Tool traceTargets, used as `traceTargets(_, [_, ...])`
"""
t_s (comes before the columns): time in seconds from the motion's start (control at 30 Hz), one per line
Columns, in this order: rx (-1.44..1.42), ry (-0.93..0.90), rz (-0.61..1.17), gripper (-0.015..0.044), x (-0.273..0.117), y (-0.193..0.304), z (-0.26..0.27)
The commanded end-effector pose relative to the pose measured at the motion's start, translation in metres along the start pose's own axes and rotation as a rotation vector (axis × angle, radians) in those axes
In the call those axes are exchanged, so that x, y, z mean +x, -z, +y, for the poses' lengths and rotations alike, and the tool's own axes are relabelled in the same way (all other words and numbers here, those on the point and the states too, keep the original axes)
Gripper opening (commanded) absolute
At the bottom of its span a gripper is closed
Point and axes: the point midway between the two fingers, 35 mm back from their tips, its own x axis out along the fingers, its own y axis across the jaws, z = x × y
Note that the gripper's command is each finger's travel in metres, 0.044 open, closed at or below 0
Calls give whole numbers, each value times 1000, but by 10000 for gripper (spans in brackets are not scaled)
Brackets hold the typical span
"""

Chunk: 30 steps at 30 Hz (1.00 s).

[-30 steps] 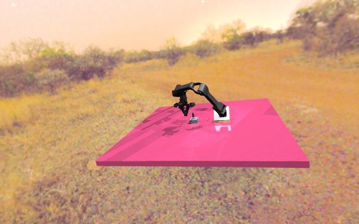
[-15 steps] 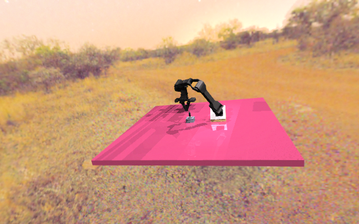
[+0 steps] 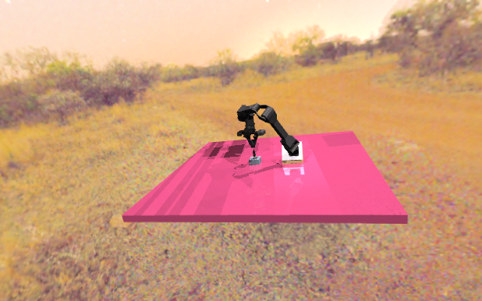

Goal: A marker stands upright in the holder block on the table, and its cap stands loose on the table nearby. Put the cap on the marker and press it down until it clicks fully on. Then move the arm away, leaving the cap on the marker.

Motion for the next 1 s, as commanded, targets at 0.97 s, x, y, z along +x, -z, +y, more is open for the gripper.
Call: traceTargets(0.97, [-1,-2,-1,0,50,0,0])
